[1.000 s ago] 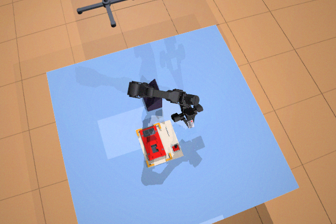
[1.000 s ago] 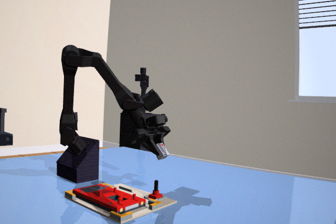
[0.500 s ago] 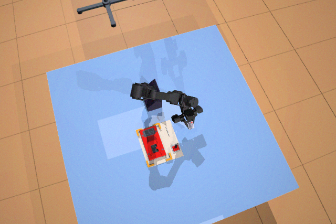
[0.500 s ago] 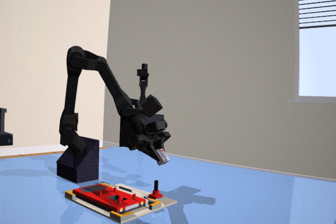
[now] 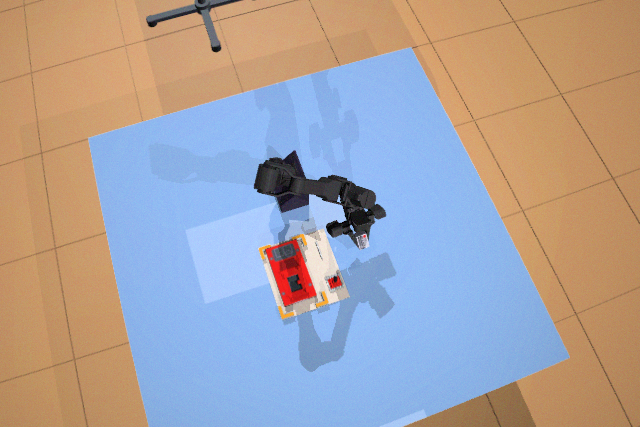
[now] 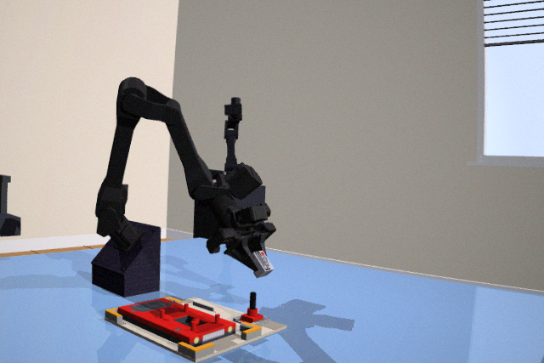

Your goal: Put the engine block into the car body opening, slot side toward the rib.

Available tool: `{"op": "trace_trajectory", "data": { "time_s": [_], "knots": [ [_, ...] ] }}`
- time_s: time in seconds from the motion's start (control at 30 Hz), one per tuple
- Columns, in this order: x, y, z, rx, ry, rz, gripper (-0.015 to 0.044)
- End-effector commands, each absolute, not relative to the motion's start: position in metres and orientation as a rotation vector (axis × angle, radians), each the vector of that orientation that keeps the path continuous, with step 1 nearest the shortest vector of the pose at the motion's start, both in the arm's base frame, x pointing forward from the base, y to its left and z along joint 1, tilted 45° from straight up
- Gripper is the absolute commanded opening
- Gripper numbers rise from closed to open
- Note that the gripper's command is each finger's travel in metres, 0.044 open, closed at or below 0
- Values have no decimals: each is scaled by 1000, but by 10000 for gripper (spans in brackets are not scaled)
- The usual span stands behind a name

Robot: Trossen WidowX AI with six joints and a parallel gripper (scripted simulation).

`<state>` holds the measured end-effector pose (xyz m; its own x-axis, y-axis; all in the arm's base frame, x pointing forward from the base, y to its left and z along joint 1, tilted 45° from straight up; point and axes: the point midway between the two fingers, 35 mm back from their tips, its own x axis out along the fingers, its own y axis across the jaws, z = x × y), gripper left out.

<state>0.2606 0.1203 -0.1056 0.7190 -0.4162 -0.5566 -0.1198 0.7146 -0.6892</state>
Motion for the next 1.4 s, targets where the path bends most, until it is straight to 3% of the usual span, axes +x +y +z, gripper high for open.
{"op": "trace_trajectory", "data": {
  "time_s": [0.0, 1.37],
  "knots": [
    [259, 114, -112, -784, 776, -181, 0],
    [262, 73, -152, -788, 775, -183, 0]
  ]
}}
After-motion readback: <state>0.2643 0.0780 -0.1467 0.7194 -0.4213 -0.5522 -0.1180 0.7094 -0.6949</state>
